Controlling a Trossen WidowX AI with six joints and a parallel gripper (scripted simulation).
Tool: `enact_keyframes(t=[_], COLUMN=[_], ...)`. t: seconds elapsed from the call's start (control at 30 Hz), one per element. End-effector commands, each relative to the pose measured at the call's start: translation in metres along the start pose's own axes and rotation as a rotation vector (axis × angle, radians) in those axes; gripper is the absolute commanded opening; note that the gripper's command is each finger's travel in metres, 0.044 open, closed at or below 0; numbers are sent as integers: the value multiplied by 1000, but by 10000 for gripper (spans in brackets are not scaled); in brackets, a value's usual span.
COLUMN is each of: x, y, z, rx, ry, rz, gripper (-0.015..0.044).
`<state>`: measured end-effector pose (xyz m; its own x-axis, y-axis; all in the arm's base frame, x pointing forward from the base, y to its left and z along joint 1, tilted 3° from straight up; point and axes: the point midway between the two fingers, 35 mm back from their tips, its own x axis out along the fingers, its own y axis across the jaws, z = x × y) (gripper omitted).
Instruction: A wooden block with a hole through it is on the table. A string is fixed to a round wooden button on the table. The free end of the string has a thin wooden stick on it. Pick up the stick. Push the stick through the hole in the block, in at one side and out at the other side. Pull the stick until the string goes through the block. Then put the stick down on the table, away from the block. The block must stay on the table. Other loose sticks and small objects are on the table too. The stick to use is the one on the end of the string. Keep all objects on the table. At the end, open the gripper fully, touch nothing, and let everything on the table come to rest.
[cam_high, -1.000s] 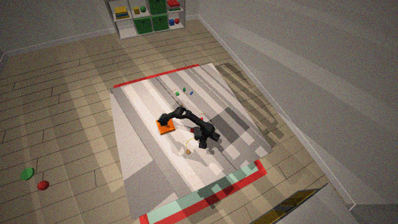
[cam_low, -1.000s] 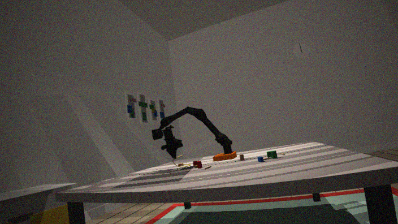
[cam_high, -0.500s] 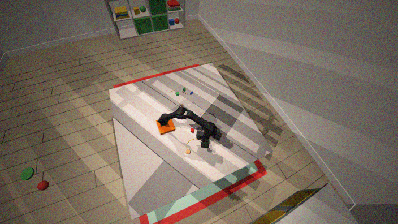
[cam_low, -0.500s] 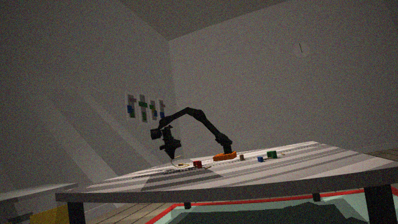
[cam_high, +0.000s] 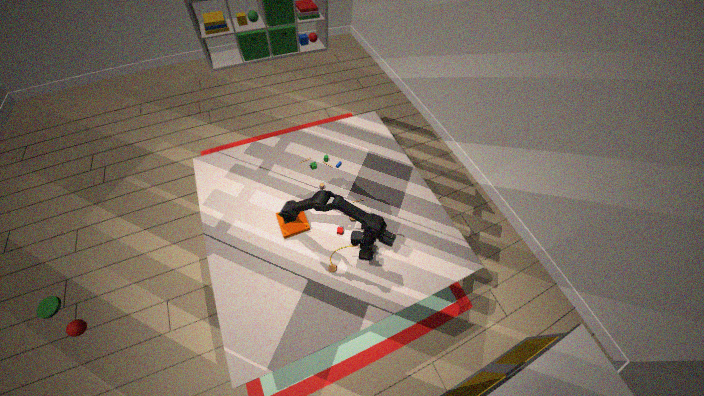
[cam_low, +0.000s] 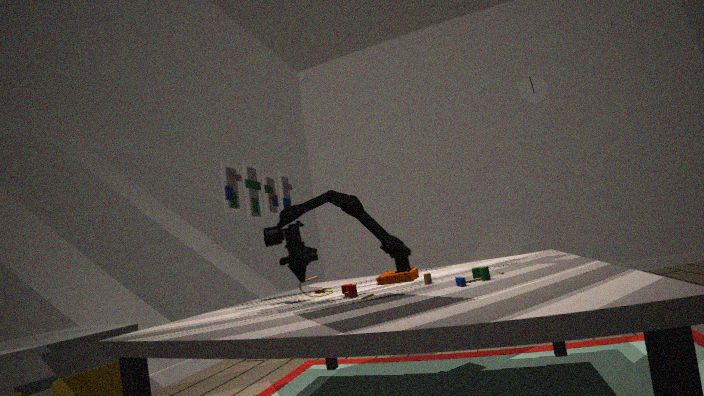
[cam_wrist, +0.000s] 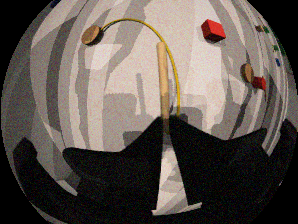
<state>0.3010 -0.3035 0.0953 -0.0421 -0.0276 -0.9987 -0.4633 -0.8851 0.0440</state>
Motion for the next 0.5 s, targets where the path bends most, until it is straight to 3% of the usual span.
enact_keyframes(t=[0.0,0.47], x=[1,0], y=[-4,-13], z=[-5,-21], rx=[0,3], ry=[2,28], rz=[-6,-9], gripper=[0,0])
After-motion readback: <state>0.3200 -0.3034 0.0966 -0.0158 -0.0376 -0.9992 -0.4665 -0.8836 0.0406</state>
